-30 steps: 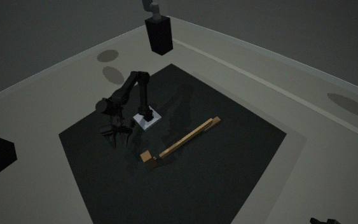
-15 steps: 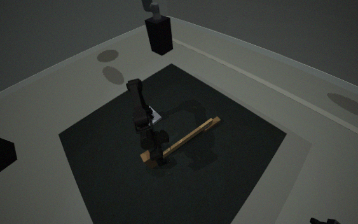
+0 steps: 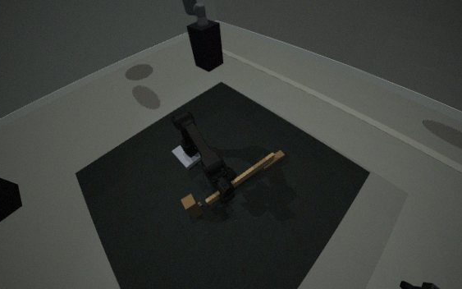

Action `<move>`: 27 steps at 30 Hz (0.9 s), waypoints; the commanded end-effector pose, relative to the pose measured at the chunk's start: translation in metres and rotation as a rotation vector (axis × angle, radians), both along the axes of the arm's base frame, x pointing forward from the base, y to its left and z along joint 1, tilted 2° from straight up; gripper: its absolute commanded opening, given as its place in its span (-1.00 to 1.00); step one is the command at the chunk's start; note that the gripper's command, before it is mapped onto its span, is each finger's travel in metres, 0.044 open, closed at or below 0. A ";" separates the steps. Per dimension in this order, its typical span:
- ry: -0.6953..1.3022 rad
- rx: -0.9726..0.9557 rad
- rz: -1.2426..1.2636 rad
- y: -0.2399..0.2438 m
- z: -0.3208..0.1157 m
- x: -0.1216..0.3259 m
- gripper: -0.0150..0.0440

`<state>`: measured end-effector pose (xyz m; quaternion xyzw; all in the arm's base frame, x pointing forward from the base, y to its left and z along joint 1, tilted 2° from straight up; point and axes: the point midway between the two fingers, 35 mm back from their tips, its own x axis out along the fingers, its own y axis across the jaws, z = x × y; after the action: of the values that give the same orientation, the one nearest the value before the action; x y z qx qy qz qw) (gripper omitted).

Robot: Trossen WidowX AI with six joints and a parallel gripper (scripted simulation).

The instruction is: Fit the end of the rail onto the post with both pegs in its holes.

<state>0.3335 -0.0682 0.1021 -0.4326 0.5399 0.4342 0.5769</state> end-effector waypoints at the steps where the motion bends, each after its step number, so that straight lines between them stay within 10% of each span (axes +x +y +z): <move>1: 0.014 -0.004 0.005 0.001 -0.008 0.001 1.00; 27: 0.014 -0.004 0.005 0.002 -0.050 0.003 1.00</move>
<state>0.3384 -0.0658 0.0602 -0.4348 0.5389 0.4364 0.5745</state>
